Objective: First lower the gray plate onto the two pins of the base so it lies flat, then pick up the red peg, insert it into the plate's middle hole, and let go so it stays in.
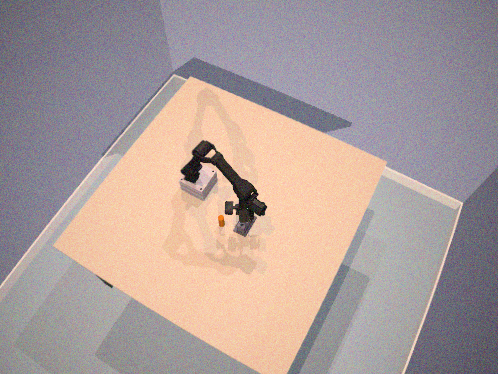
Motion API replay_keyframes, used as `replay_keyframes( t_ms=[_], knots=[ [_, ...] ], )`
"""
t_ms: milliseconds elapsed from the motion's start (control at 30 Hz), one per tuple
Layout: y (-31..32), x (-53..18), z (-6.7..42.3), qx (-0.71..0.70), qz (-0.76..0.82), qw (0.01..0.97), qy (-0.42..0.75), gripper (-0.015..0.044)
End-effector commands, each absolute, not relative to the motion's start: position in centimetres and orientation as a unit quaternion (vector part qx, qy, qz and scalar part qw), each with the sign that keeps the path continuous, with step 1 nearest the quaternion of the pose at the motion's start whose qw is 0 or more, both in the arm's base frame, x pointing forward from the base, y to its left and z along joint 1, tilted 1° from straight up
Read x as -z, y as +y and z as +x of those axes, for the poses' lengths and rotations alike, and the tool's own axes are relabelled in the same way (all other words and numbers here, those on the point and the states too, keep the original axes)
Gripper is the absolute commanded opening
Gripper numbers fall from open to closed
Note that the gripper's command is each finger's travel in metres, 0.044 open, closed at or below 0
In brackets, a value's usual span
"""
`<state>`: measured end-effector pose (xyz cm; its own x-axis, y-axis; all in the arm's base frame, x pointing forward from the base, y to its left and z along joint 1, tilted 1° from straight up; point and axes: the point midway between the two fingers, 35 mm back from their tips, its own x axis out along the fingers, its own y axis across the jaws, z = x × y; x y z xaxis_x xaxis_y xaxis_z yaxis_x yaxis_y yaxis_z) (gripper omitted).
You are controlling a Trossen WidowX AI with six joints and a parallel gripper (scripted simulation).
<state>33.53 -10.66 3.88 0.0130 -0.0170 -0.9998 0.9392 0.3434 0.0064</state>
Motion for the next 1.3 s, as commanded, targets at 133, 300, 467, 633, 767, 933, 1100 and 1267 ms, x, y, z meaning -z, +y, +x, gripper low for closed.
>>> replay_keyframes(
  t_ms=[133, 300, 467, 633, 767, 933, 1100, 1267],
  knots=[
    [-10.65, -3.81, 33.56, 0.407, 0.403, 0.587, 0.572, 0.0],
    [-10.65, -3.81, 33.56, 0.407, 0.403, 0.587, 0.572, 0.0],
    [-10.65, -3.81, 33.56, 0.407, 0.403, 0.587, 0.572, 0.0079],
    [-10.65, -3.81, 33.56, 0.407, 0.403, 0.587, 0.572, 0.015],
    [-10.65, -3.81, 33.56, 0.407, 0.403, 0.587, 0.572, 0.015],
    [-10.65, -3.89, 33.56, 0.407, 0.403, 0.587, 0.572, 0.015],
    [-10.65, -4.32, 33.54, 0.406, 0.404, 0.588, 0.571, 0.015],
    [-10.68, -4.65, 33.52, 0.406, 0.404, 0.588, 0.571, 0.015]
  ],
)
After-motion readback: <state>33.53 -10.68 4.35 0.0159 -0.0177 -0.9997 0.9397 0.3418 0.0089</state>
